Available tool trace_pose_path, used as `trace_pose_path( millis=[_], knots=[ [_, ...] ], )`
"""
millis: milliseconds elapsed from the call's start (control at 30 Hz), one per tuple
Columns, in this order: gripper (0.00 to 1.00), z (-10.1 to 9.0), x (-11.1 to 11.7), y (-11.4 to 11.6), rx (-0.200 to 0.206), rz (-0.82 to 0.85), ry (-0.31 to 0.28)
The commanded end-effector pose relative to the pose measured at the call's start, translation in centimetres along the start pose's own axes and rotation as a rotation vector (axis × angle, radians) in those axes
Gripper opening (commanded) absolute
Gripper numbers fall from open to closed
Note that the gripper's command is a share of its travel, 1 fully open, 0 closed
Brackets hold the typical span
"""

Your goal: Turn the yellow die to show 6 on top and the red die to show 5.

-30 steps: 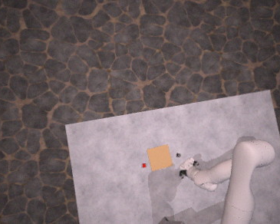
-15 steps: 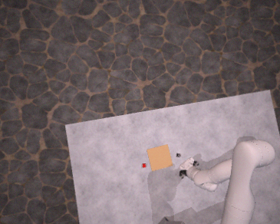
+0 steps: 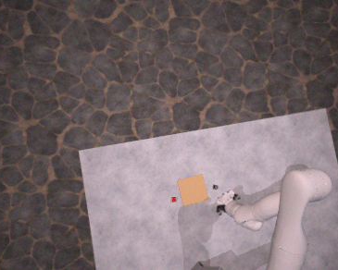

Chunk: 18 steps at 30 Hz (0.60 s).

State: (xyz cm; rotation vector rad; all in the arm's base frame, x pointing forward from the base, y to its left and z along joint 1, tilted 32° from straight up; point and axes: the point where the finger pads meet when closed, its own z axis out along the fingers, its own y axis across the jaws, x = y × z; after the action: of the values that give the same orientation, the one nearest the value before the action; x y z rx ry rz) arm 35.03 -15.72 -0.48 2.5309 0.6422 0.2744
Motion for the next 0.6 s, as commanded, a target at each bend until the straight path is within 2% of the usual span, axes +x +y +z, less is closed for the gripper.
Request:
trace_pose_path(
  millis=[0, 567],
  knots=[
    [0.35, 0.0, 0.0, 0.0, 0.000, 0.000, 0.001],
    [0.35, 1.6, 0.0, 0.0, 0.000, 0.000, 0.001]
  ],
)
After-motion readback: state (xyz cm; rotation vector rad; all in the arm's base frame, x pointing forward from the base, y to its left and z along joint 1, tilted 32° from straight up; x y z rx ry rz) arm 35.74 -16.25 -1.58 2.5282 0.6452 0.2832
